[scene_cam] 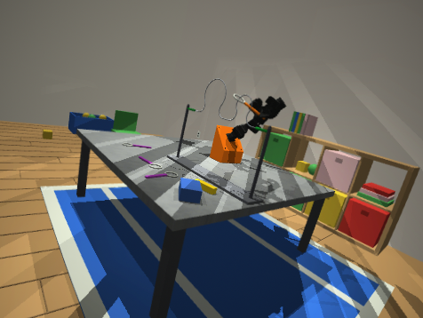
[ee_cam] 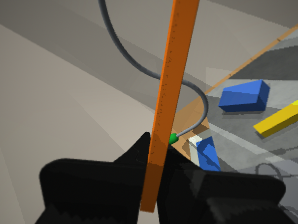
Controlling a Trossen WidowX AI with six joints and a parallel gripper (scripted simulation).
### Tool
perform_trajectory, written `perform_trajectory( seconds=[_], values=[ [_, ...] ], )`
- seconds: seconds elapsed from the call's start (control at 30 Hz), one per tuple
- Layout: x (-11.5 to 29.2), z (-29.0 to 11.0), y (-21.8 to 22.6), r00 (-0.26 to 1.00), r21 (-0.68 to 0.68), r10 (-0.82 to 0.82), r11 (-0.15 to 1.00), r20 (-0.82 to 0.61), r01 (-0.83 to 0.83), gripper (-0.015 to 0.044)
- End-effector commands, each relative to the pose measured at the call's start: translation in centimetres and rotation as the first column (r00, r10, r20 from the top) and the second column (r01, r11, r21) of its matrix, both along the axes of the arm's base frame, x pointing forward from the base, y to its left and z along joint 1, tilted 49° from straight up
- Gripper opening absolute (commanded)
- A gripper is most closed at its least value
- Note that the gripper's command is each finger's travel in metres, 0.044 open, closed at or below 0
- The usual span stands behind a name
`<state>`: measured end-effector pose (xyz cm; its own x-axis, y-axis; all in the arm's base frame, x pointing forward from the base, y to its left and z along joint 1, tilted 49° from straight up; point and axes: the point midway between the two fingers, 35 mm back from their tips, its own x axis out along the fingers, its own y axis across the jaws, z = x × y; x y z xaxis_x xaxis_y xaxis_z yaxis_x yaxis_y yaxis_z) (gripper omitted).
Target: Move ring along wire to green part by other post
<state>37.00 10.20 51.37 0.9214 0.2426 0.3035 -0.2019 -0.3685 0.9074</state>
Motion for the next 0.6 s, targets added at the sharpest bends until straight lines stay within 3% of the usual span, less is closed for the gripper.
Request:
perform_trajectory(
  seconds=[0.0, 0.57],
  values=[
    [0.1, 0.2, -0.2, 1.0, 0.076, 0.002, 0.997, 0.009, -0.002, -0.015],
    [-0.3, 2.3, -1.7, 0.996, 0.419, -0.004, 0.907, 0.086, -0.033, -0.015]
  ],
)
